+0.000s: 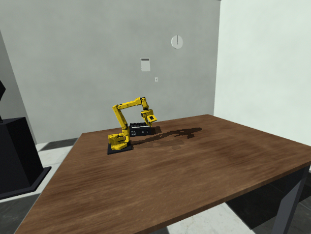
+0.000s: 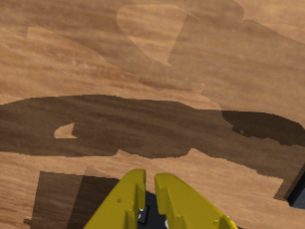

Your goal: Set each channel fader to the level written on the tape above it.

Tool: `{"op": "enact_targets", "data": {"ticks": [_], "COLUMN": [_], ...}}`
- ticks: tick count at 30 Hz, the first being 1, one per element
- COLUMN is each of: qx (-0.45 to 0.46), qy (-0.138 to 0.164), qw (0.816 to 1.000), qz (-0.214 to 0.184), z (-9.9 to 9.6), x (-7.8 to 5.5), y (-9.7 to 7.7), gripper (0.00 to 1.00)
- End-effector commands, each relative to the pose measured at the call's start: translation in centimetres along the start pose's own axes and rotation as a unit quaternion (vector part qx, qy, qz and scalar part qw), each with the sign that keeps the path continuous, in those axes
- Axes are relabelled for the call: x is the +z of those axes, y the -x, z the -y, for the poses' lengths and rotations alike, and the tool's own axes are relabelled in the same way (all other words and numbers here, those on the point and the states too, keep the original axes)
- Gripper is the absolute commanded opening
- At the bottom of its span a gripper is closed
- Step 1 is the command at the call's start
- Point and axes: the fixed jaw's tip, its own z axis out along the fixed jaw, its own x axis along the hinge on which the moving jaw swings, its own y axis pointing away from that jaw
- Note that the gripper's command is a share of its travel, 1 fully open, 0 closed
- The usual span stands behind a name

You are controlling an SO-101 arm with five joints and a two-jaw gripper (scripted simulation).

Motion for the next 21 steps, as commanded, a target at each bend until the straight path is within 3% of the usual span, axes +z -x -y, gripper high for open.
{"op": "enact_targets", "data": {"ticks": [1, 7, 9, 21], "qx": [0.082, 0.188, 0.188, 0.333], "qy": [0.002, 0.001, 0.001, -0.002], "qw": [0.997, 0.982, 0.982, 0.941], "qz": [0.014, 0.031, 0.031, 0.055], "z": [1.0, 3.2, 3.2, 7.4], "x": [-0.4, -0.7, -0.7, -1.3], "y": [3.0, 6.3, 6.3, 10.0], "gripper": [0.00, 0.00, 0.00, 0.00]}}
